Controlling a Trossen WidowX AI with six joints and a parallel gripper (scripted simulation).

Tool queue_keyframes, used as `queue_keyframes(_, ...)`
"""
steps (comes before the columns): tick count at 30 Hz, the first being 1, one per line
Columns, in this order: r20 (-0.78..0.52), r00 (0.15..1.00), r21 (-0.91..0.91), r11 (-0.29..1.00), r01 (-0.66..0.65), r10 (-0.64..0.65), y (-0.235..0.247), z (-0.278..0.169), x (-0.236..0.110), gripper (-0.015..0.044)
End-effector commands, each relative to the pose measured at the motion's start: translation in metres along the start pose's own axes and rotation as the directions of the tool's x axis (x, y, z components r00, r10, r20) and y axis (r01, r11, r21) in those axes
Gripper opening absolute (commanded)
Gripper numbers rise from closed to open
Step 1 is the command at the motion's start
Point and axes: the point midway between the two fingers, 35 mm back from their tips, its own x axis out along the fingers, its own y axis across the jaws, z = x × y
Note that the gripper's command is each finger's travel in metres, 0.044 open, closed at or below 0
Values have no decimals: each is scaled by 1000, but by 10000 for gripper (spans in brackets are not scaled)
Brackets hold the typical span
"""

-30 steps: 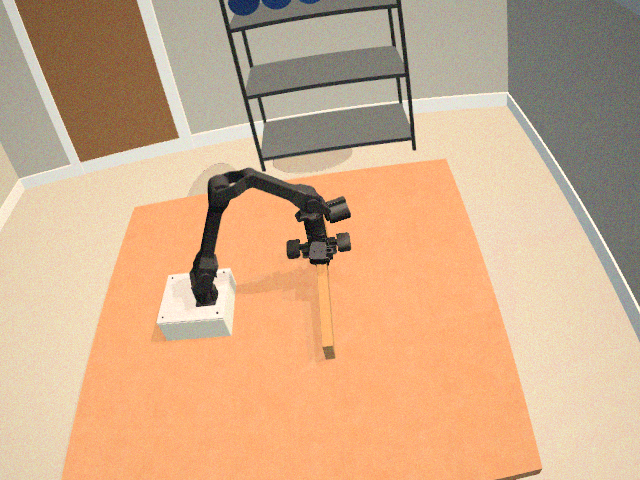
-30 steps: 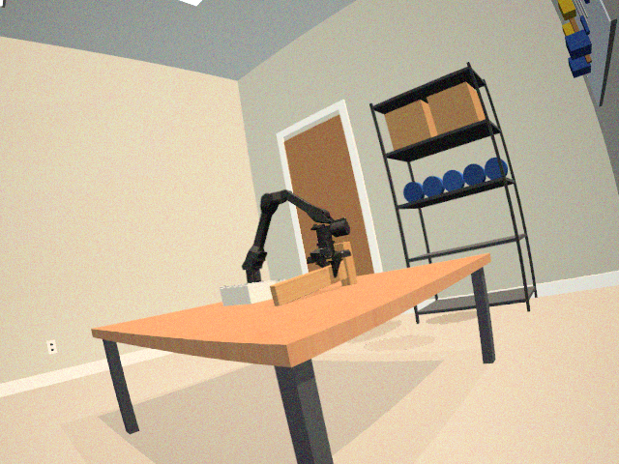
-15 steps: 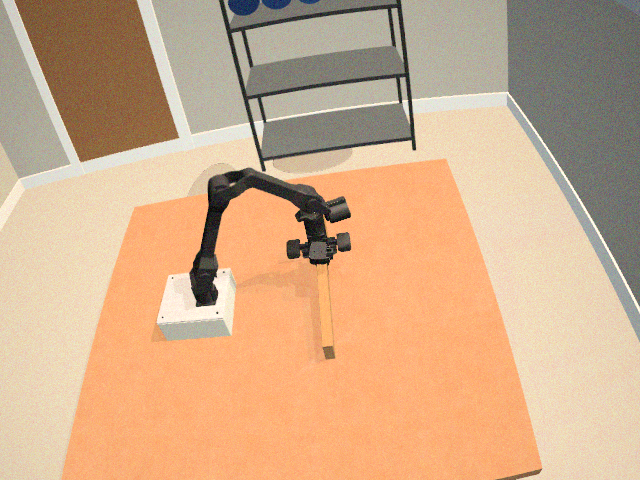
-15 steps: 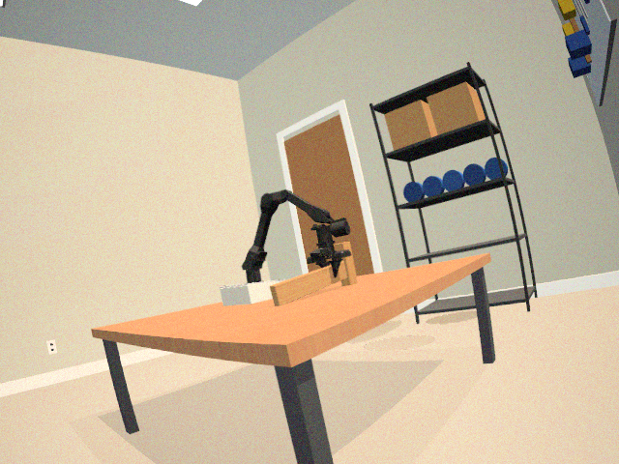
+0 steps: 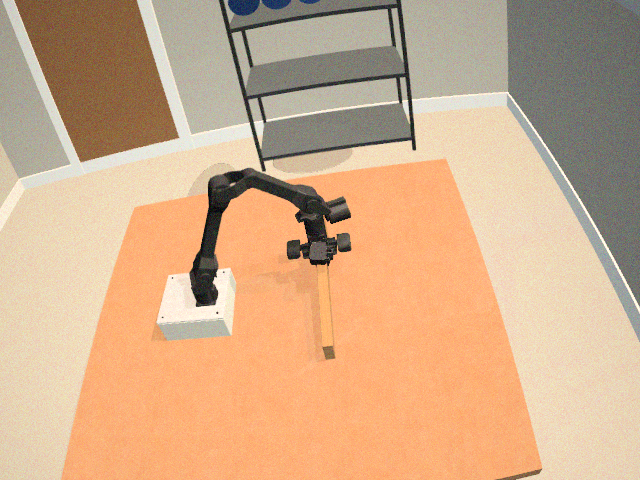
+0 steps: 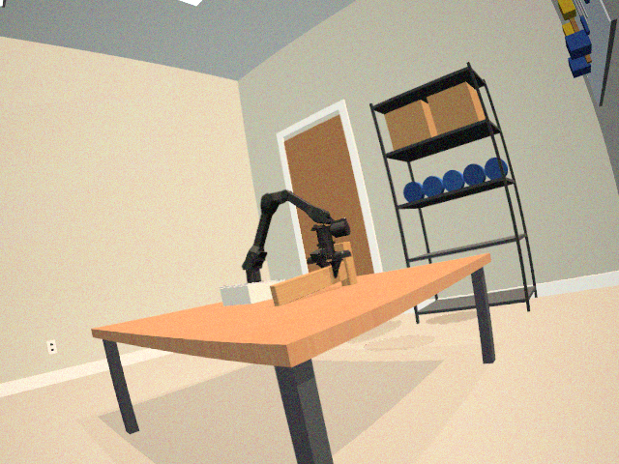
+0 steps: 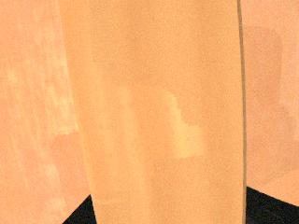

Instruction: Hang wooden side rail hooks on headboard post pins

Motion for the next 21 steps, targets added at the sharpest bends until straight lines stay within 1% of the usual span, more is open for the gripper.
queue_keyframes(1, -3, 1000, 1, 1000, -4, 4, 1, 0, 0, 0)
queue_keyframes(21, -3, 1000, 1, 1000, -4, 4, 1, 0, 4, 0)
